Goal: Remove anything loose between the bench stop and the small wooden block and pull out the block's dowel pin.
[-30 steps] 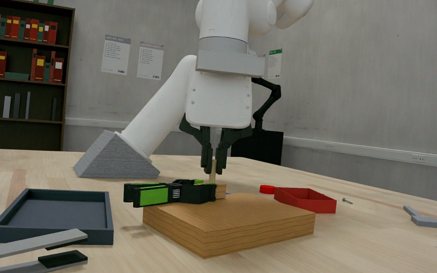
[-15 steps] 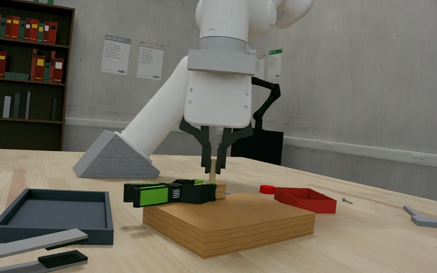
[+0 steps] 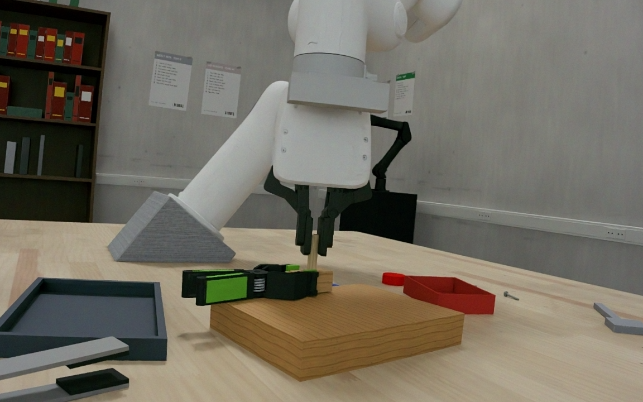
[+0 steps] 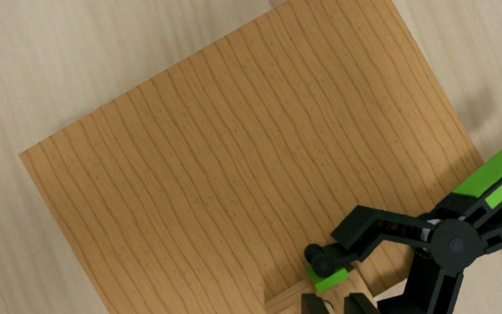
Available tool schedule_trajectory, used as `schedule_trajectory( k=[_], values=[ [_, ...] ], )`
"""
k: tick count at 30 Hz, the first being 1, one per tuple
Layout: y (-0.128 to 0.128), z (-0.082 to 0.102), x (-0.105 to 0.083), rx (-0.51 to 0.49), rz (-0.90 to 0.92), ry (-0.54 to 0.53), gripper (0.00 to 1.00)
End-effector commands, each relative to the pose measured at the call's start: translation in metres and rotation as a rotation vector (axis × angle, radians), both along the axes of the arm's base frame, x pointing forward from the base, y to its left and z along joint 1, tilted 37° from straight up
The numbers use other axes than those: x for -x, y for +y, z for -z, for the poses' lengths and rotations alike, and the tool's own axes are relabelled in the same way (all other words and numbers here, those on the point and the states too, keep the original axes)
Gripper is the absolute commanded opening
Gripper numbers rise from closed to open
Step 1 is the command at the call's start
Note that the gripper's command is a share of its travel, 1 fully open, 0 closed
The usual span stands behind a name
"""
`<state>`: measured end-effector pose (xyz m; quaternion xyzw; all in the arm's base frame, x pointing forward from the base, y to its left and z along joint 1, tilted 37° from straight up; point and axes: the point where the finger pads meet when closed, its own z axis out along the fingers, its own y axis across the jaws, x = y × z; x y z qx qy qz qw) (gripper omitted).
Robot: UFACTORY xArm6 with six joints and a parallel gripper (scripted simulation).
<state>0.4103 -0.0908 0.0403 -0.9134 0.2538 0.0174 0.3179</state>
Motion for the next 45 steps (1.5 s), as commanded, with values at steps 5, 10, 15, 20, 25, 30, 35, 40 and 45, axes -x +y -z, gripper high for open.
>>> schedule_trajectory(
  k=[5,10,15,20,25,30,35,40,45],
  values=[
    [-0.0013,-0.0012,-0.0011,0.017,-0.091,-0.073,0.0],
    [-0.0014,-0.0012,-0.0011,0.025,-0.143,-0.111,0.0],
    [-0.0014,-0.0013,-0.0011,0.031,-0.174,-0.134,0.0],
    [-0.0014,-0.0013,-0.0011,0.039,-0.225,-0.172,0.0],
    [-0.0015,-0.0014,-0.001,0.047,-0.275,-0.209,0.0],
    [-0.0015,-0.0014,-0.001,0.052,-0.304,-0.23,0.0],
    [-0.0015,-0.0014,-0.001,0.06,-0.352,-0.266,0.0],
    [-0.0016,-0.0015,-0.001,0.068,-0.399,-0.3,0.0],
    [-0.0016,-0.0015,-0.001,0.074,-0.435,-0.327,0.0]
  ],
)
